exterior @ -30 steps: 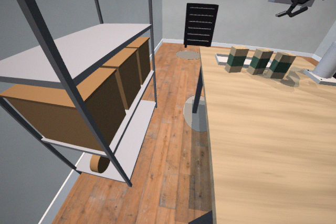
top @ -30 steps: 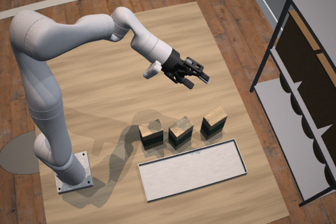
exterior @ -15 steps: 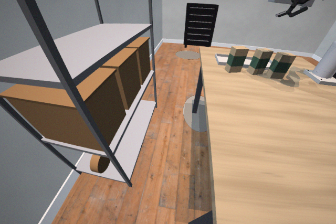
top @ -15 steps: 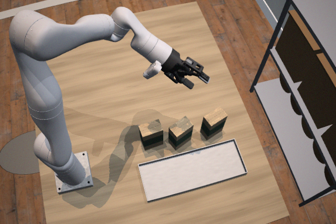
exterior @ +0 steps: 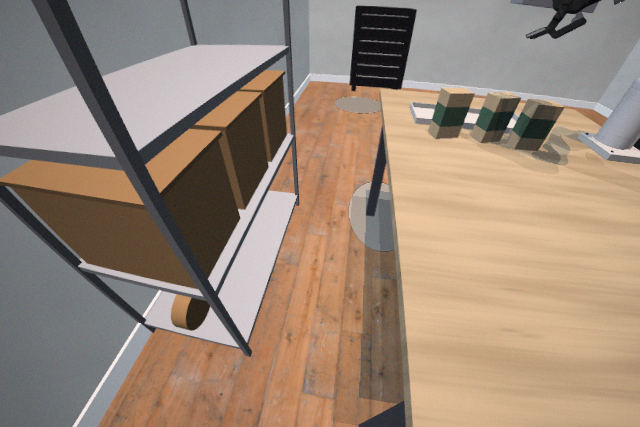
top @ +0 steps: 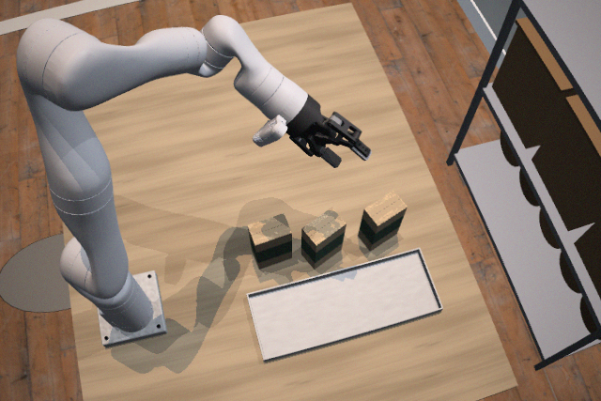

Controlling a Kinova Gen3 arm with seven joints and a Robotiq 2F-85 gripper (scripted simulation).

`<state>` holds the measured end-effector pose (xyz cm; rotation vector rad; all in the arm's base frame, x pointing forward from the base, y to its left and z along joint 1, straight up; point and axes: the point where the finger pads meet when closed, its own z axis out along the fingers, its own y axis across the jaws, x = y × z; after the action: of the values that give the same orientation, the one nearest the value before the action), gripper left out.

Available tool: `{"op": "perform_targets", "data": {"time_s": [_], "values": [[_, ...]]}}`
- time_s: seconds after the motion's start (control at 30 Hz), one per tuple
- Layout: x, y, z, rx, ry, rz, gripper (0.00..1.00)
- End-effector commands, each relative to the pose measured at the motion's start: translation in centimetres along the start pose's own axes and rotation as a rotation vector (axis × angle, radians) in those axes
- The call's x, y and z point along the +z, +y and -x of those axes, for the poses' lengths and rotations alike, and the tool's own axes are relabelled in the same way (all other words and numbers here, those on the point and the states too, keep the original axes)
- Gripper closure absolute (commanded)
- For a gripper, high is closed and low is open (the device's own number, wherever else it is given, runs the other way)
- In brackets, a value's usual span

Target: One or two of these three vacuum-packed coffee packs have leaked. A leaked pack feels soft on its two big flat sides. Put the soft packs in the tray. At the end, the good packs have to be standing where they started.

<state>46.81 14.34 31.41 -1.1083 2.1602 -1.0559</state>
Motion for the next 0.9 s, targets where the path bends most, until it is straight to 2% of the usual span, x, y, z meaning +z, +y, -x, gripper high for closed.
{"op": "perform_targets", "data": {"time_s": [0.0,0.03,0.1,0.23,0.4,0.6,0.67,0.87], "values": [[0.5,0.3,-1.1,0.014,0.026,0.024,0.00],[0.7,0.6,-1.6,0.020,0.038,0.040,0.00],[0.7,0.6,-1.6,0.020,0.038,0.040,0.00],[1.5,2.2,-3.8,0.051,0.095,0.115,0.00],[2.1,5.0,-7.0,0.110,0.176,0.238,0.00],[2.0,8.8,-10.4,0.212,0.270,0.410,0.00],[2.0,8.8,-10.4,0.212,0.270,0.410,0.00],[1.0,12.3,-12.4,0.338,0.341,0.578,0.00]]}}
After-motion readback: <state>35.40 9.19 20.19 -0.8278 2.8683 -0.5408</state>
